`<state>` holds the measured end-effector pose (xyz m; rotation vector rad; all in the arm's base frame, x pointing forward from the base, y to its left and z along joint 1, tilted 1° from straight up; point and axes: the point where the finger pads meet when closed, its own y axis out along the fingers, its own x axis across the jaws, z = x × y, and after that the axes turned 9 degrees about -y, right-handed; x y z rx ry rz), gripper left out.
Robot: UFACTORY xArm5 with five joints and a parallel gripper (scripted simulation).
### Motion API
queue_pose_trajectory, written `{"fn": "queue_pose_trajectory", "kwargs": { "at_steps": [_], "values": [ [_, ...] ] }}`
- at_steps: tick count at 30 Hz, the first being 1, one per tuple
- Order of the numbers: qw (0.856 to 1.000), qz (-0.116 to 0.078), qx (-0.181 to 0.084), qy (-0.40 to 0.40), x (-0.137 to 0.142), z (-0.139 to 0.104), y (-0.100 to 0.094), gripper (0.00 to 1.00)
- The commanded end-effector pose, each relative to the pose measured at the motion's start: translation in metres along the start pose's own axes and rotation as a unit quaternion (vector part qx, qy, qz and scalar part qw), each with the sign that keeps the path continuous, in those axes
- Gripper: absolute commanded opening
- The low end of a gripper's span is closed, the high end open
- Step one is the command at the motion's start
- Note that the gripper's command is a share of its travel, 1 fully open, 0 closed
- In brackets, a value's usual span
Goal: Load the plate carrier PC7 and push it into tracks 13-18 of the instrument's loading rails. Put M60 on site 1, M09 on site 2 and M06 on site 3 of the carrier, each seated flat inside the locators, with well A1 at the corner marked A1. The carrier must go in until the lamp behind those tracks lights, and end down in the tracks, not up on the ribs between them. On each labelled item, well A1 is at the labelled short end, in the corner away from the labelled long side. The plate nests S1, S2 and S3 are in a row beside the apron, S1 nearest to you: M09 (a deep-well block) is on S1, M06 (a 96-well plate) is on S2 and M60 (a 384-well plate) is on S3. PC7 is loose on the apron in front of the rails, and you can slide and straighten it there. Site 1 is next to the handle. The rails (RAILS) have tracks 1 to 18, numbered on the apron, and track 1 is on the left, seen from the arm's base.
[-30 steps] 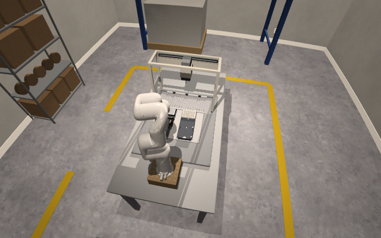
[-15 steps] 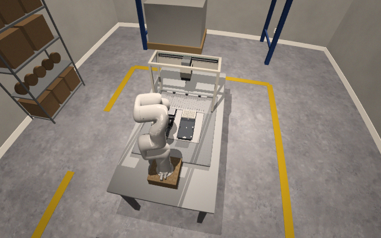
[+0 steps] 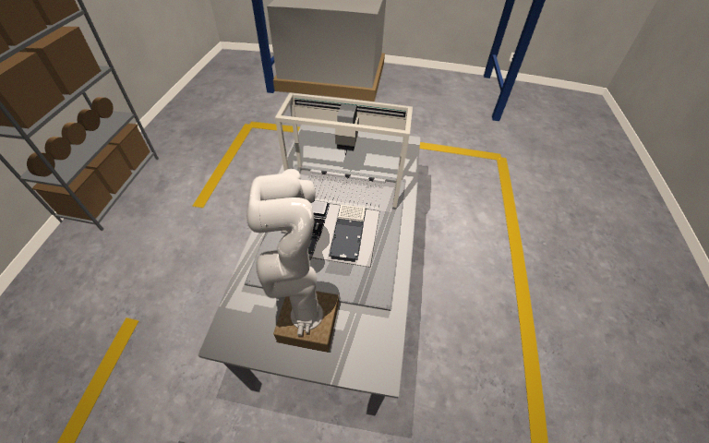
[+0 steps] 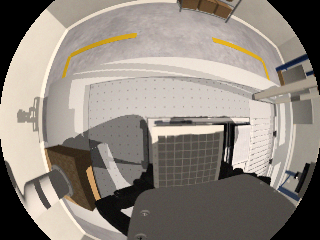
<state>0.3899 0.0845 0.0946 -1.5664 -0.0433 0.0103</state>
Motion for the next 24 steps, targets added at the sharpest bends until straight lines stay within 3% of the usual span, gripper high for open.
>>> {"fn": "queue_pose_trajectory", "kwargs": {
  "at_steps": [1,12,24],
  "values": [
    [1.0,-0.002,0.001,0.0,0.001,0.0,-0.007,0.0],
    [1.0,-0.002,0.001,0.0,0.001,0.0,-0.007,0.0],
    [1.0,-0.002,0.001,-0.015,0.023,-0.056,-0.007,0.0]
  ]
}}
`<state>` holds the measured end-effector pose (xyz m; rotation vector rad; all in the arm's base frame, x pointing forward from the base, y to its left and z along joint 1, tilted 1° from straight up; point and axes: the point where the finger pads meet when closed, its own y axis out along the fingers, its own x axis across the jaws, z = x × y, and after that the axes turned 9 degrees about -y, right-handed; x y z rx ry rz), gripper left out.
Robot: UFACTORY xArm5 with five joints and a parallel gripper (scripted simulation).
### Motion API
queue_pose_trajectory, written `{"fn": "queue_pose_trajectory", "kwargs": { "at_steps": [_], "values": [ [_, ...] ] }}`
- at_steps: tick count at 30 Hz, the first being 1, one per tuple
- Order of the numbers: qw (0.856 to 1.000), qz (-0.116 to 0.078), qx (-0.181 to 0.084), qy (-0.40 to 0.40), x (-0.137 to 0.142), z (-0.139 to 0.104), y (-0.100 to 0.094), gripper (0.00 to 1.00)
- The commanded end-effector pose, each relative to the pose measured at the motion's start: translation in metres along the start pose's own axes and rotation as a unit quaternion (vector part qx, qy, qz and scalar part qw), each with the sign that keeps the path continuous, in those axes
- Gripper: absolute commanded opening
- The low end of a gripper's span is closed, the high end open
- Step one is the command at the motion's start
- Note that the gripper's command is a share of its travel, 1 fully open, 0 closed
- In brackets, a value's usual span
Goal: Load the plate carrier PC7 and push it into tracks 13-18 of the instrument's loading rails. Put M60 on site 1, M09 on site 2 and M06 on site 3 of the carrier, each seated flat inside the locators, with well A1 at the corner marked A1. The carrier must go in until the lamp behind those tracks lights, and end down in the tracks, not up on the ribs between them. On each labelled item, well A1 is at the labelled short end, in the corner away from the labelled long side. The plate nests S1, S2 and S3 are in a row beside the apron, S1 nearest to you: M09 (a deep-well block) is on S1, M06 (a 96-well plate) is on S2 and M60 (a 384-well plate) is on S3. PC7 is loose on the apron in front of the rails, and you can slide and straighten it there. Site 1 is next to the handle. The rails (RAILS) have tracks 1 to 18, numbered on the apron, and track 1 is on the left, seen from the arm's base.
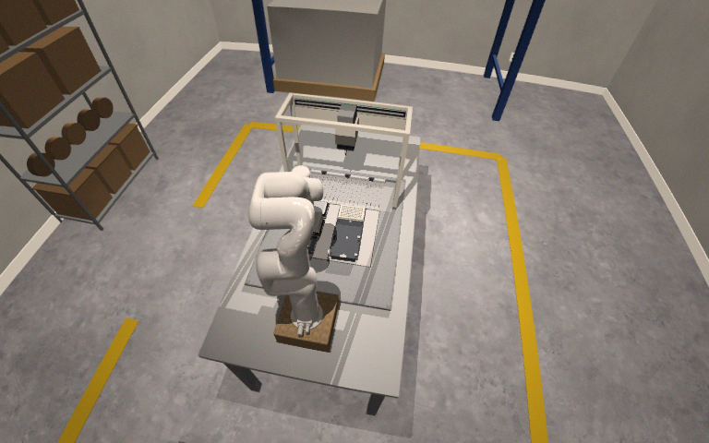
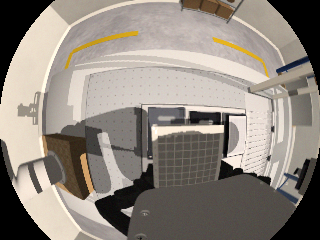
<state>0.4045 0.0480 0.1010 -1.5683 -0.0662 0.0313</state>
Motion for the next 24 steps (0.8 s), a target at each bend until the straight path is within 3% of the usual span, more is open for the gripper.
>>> {"fn": "queue_pose_trajectory", "kwargs": {
  "at_steps": [1,24],
  "values": [
    [1.0,-0.001,0.002,-0.001,0.009,-0.019,-0.001,0.0],
    [1.0,-0.001,0.002,-0.001,0.042,-0.114,0.0,0.0]
  ]
}}
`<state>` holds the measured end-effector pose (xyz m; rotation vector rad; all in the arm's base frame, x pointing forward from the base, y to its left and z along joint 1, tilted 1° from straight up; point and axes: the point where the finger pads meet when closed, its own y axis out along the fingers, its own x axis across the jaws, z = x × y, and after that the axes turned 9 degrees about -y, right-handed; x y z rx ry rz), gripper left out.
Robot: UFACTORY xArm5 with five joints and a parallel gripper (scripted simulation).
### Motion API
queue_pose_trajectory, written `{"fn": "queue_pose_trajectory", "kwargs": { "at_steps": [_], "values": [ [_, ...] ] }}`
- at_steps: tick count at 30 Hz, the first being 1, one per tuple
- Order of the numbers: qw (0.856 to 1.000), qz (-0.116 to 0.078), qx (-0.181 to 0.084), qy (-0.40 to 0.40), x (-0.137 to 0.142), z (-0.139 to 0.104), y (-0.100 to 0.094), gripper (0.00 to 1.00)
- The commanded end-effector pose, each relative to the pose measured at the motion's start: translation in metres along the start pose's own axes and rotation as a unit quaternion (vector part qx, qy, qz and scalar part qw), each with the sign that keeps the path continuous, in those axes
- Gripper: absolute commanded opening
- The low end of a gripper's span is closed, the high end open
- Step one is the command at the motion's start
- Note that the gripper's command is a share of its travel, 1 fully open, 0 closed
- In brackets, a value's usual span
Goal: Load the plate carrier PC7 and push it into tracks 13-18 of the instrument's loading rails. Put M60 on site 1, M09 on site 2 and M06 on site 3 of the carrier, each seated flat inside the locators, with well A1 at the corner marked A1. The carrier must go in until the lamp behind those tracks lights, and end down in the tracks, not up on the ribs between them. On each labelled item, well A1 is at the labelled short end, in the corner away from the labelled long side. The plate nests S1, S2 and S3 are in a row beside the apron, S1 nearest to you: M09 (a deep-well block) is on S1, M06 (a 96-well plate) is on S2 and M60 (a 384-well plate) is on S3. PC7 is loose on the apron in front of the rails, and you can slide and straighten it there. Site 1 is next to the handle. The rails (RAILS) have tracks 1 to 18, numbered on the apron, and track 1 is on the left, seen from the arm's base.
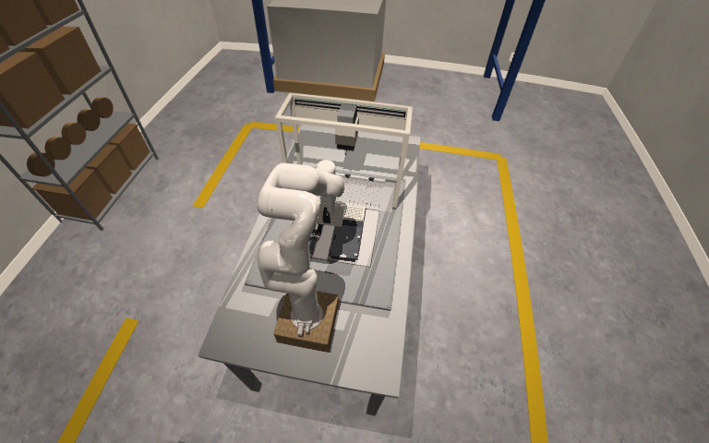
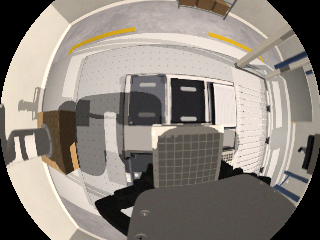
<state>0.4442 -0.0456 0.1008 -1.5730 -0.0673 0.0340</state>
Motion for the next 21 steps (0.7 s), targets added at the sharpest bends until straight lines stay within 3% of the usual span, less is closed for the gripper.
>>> {"fn": "queue_pose_trajectory", "kwargs": {
  "at_steps": [1,10,18,21],
  "values": [
    [1.0,-0.002,0.004,0.0,0.01,-0.023,-0.001,0.0],
    [1.0,-0.002,0.004,0.0,0.025,-0.065,0.0,0.0],
    [1.0,-0.002,0.004,0.0,0.034,-0.092,0.0,0.0],
    [1.0,-0.002,0.004,0.0,0.034,-0.092,0.0,0.0]
  ]
}}
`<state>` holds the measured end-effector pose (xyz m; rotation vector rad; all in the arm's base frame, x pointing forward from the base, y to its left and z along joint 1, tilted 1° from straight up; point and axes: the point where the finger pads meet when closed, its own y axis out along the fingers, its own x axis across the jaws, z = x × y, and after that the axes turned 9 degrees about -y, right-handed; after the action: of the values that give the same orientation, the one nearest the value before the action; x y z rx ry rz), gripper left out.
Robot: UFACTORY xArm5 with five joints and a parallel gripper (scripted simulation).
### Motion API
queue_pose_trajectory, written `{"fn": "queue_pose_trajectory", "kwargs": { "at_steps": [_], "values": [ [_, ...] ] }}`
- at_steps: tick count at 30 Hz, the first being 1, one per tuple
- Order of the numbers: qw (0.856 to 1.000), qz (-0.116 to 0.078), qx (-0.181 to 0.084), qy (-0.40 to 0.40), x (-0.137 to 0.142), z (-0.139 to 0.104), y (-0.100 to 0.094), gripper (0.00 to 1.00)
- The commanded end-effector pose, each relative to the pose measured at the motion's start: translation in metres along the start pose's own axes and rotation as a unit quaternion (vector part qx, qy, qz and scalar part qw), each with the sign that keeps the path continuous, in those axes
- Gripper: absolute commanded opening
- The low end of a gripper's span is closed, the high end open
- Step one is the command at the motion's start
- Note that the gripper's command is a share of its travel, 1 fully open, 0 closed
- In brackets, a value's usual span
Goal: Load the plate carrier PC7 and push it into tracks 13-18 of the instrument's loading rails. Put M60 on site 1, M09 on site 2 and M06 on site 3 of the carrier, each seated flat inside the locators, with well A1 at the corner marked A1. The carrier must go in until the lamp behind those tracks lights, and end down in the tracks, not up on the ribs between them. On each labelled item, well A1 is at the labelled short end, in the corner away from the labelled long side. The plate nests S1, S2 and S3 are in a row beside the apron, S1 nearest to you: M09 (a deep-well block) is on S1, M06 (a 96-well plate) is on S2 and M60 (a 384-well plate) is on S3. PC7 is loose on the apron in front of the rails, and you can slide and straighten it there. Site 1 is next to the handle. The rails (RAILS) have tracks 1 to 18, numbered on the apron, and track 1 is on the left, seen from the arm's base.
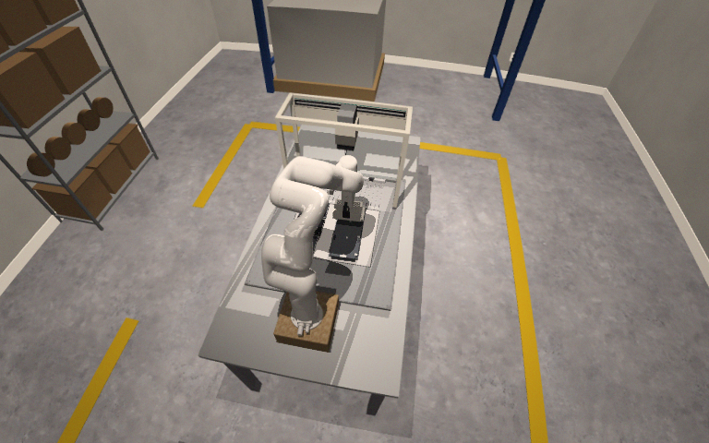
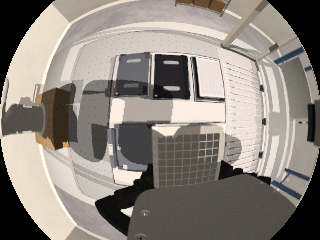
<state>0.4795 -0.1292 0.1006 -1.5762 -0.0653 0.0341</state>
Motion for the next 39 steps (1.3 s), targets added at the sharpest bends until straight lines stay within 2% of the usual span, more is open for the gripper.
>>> {"fn": "queue_pose_trajectory", "kwargs": {
  "at_steps": [1,21,39],
  "values": [
    [1.0,-0.003,0.005,-0.001,0.004,-0.006,-0.001,0.0],
    [1.0,-0.003,0.005,-0.001,0.004,-0.006,-0.001,0.0],
    [1.0,-0.003,0.005,-0.001,0.004,-0.006,0.025,0.0]
  ]
}}
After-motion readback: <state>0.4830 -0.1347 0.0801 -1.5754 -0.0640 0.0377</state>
